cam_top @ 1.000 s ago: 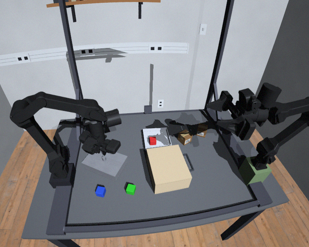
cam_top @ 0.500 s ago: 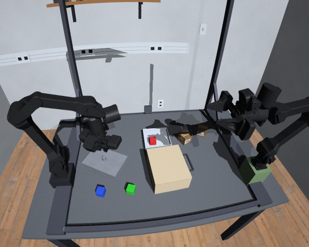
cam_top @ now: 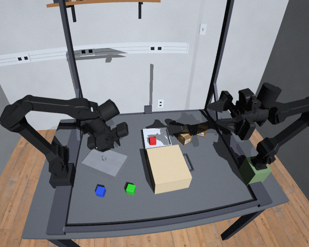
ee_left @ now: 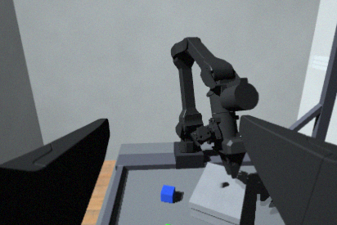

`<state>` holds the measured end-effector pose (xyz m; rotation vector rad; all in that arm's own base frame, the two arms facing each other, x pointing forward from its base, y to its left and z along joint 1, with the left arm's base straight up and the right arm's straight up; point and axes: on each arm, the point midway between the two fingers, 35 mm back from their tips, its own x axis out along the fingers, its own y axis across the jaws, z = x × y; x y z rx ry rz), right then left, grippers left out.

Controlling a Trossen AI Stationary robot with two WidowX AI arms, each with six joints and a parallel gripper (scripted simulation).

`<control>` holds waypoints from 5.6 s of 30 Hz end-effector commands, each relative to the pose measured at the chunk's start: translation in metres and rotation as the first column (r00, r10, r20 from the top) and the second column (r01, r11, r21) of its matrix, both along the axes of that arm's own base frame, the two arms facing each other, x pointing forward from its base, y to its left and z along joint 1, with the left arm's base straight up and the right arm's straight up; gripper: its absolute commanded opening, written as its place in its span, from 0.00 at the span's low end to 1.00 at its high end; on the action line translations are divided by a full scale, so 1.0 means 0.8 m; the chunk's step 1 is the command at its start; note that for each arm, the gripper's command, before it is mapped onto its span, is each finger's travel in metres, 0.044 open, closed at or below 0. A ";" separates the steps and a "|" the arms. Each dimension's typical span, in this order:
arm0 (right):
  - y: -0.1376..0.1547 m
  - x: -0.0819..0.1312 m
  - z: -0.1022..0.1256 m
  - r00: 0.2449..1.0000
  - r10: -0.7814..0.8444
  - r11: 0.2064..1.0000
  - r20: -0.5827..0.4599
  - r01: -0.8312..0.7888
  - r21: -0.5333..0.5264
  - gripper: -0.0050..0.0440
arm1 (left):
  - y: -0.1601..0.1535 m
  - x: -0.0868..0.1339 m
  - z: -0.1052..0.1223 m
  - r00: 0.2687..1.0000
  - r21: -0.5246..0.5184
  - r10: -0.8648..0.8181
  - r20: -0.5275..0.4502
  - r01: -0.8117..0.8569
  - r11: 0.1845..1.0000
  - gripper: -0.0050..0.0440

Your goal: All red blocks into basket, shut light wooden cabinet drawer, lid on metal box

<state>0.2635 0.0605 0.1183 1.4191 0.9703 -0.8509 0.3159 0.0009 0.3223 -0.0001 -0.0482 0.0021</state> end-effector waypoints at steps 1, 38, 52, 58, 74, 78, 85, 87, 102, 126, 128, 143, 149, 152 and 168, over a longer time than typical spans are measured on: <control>-0.001 0.008 0.010 0.996 0.056 0.998 0.068 -0.056 0.003 0.38 | -0.002 -0.005 0.021 0.999 -0.002 -0.002 0.044 0.002 1.000 0.82; -0.032 0.072 0.116 0.635 0.634 0.740 0.441 -0.332 -0.585 0.38 | -0.154 0.105 -0.119 0.763 0.544 -0.273 -0.586 0.620 0.565 0.82; -0.060 0.076 0.202 0.400 0.874 0.336 0.277 -0.085 -0.938 0.38 | -0.257 0.101 -0.227 0.424 0.467 -0.322 -0.846 0.882 -0.067 0.82; -0.070 0.068 0.238 0.374 0.914 0.144 0.155 0.059 -0.988 0.38 | -0.298 0.086 -0.273 0.263 0.365 -0.309 -0.914 0.867 -0.341 0.82; -0.078 0.061 0.269 0.385 0.920 0.005 0.071 0.170 -0.986 0.38 | -0.365 0.012 -0.379 -0.130 0.072 -0.169 -0.977 0.544 -0.836 0.82; -0.078 0.061 0.269 0.386 0.920 0.005 0.071 0.170 -0.986 0.38 | -0.370 0.003 -0.391 -0.170 0.045 -0.148 -0.974 0.494 -0.868 0.82; -0.078 0.061 0.269 0.386 0.920 0.004 0.071 0.170 -0.986 0.38 | -0.373 -0.004 -0.397 -0.199 0.032 -0.134 -0.971 0.449 -0.893 0.82; -0.078 0.061 0.269 0.386 0.920 0.004 0.071 0.170 -0.986 0.38 | -0.371 -0.001 -0.392 -0.188 0.043 -0.144 -0.972 0.456 -0.889 0.82; -0.078 0.061 0.269 0.386 0.920 0.004 0.071 0.170 -0.986 0.38 | -0.371 -0.009 -0.391 -0.191 0.043 -0.143 -0.971 0.451 -0.891 0.82; -0.078 0.061 0.269 0.386 0.920 0.004 0.071 0.170 -0.986 0.38 | -0.373 -0.020 -0.438 -0.213 0.015 -0.125 -0.969 0.455 -0.890 0.82; -0.078 0.061 0.269 0.386 0.920 0.004 0.071 0.170 -0.986 0.38 | -0.375 -0.019 -0.439 -0.206 0.024 -0.131 -0.970 0.455 -0.890 0.82; -0.078 0.061 0.269 0.386 0.920 0.004 0.071 0.170 -0.986 0.38 | -0.378 -0.029 -0.468 -0.213 0.015 -0.125 -0.969 0.452 -0.892 0.82; -0.078 0.061 0.269 0.386 0.920 0.004 0.071 0.170 -0.986 0.38 | -0.383 -0.015 -0.450 -0.187 0.048 -0.148 -0.971 0.454 -0.890 0.82; -0.078 0.061 0.269 0.386 0.920 0.004 0.071 0.170 -0.986 0.38 | -0.383 -0.015 -0.446 -0.180 0.054 -0.150 -0.972 0.453 -0.890 0.82; -0.078 0.061 0.269 0.386 0.920 0.004 0.071 0.170 -0.986 0.38 | -0.381 -0.020 -0.453 -0.190 0.040 -0.140 -0.972 0.452 -0.891 0.10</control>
